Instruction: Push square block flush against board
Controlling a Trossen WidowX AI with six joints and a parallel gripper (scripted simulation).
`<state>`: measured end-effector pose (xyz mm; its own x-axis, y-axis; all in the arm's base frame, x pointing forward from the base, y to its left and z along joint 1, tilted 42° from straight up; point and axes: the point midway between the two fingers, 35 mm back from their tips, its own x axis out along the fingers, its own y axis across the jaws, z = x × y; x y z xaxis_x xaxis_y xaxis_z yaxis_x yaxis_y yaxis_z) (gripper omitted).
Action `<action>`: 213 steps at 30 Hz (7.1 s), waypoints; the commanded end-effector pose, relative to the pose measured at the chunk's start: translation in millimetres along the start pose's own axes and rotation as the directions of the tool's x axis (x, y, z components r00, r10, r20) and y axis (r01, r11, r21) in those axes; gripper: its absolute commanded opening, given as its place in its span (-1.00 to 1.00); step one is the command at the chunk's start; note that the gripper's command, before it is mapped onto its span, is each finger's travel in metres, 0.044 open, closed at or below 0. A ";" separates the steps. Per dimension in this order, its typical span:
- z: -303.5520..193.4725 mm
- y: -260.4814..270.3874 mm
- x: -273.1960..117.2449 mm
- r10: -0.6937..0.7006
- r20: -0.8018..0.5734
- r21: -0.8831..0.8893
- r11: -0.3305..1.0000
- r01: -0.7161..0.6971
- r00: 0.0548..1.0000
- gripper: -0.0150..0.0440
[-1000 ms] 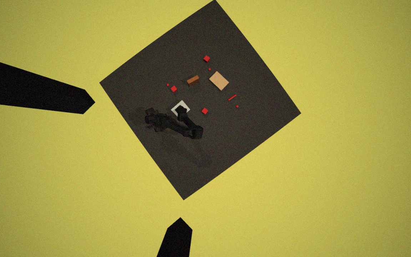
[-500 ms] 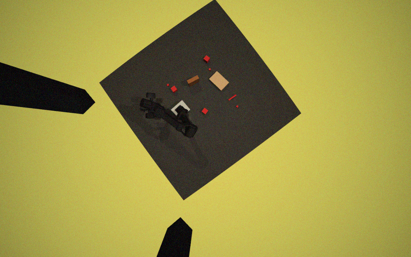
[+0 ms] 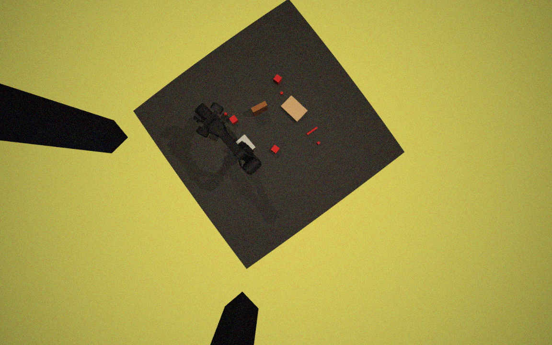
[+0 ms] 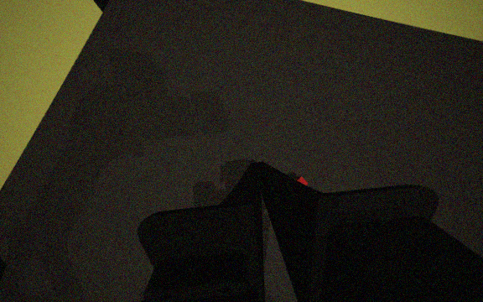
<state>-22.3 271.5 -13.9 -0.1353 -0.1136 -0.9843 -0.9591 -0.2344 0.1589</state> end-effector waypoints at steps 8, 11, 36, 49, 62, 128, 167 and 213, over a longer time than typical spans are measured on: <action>-31.6 -111.9 -9.0 -0.081 -0.208 0.239 0.962 0.131 0.975 -0.49; -49.0 -143.6 -13.3 -0.083 -0.283 0.295 0.941 0.169 0.956 -0.49; -185.7 -249.6 10.8 0.035 -0.571 0.448 0.851 0.275 0.820 -0.49; -191.0 -246.2 6.3 0.035 -0.572 0.447 0.851 0.275 0.820 -0.49; -200.4 -239.9 -1.1 0.036 -0.572 0.447 0.851 0.275 0.819 -0.49; -197.3 -241.0 2.0 0.036 -0.572 0.447 0.851 0.275 0.819 -0.49; -166.7 -246.8 -37.0 0.036 -0.571 0.448 0.851 0.274 0.820 -0.49; -246.6 -192.3 53.6 0.038 -0.574 0.447 0.852 0.274 0.818 -0.49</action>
<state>215.9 75.9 -81.6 -0.0074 -0.6559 -0.7548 -0.9656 0.2010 -0.1651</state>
